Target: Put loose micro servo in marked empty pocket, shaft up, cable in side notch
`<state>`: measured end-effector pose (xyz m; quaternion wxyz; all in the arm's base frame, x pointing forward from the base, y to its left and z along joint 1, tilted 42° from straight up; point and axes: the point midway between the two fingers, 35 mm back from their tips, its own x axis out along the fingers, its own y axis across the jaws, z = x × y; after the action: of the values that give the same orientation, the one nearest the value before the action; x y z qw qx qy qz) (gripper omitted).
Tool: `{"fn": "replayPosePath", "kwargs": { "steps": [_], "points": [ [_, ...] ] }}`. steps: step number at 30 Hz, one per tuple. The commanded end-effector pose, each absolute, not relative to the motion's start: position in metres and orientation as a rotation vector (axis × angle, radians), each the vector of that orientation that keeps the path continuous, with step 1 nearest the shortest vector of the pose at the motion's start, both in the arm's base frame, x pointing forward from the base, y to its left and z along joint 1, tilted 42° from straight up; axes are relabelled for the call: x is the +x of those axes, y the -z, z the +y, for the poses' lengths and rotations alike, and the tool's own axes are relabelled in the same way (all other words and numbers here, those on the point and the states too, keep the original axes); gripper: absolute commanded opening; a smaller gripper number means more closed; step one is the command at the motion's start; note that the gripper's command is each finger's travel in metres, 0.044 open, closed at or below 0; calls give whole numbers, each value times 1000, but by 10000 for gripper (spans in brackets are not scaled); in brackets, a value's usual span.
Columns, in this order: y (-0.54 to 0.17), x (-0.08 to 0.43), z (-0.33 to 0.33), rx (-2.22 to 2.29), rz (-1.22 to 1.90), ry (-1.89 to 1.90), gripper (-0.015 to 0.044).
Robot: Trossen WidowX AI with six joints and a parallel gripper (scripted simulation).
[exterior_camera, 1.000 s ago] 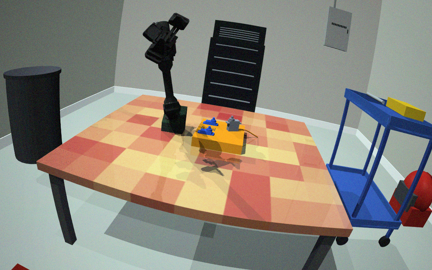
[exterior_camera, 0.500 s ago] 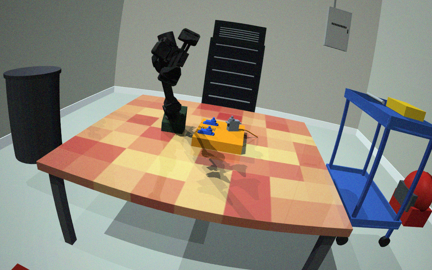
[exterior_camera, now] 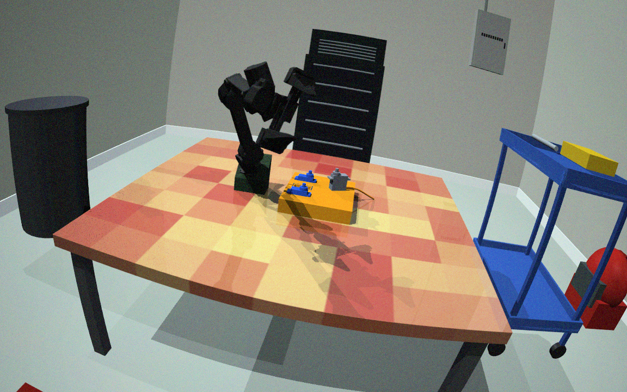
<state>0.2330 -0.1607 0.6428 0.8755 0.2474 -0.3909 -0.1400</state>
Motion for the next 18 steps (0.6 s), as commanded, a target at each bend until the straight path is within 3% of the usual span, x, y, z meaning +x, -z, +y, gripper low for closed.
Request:
{"fn": "replayPosePath", "kwargs": {
  "steps": [1,18],
  "points": [
    [-634,245,-163,524,-778,305,440],
    [-573,315,-158,597,-535,332,440]
  ]
}}
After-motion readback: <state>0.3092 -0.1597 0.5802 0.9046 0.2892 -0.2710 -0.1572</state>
